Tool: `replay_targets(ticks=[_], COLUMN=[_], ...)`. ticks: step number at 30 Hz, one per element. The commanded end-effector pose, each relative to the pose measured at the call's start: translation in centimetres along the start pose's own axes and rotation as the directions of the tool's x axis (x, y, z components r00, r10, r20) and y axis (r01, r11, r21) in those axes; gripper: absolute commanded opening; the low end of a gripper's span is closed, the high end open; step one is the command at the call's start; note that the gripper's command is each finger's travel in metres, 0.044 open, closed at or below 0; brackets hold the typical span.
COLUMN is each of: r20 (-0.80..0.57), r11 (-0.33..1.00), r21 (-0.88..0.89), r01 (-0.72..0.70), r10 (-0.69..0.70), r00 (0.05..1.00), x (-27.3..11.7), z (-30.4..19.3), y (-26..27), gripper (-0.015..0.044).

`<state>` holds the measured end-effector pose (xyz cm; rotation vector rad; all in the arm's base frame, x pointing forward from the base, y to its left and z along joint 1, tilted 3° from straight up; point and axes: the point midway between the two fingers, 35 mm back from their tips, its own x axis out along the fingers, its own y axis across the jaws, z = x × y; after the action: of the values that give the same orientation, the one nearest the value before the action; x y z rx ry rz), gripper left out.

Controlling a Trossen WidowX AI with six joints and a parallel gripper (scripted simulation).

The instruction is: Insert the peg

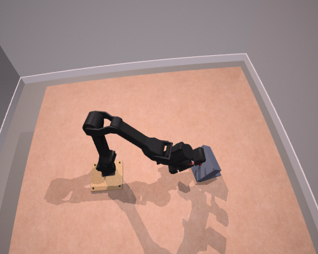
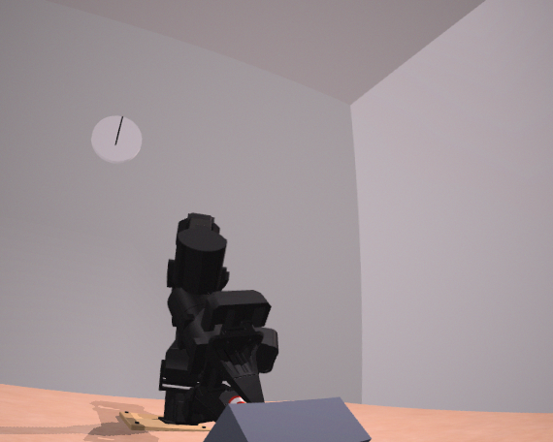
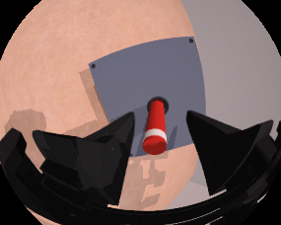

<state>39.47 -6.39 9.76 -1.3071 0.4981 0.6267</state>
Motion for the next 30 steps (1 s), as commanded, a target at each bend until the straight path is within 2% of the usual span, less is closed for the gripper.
replay_targets(ticks=[1,5,30], r20=[0.000,0.000,-0.005], r11=[1.000,1.000,1.000], r21=[0.000,0.000,0.004], r01=[0.001,0.000,-0.009], r10=[-0.001,0.000,0.009], r00=[1.000,1.000,1.000], x=[0.0,-0.4,-4.0], z=[0.0,0.0,-0.4], y=[0.0,-0.1,-0.4], gripper=[0.0341,0.0440,0.0440])
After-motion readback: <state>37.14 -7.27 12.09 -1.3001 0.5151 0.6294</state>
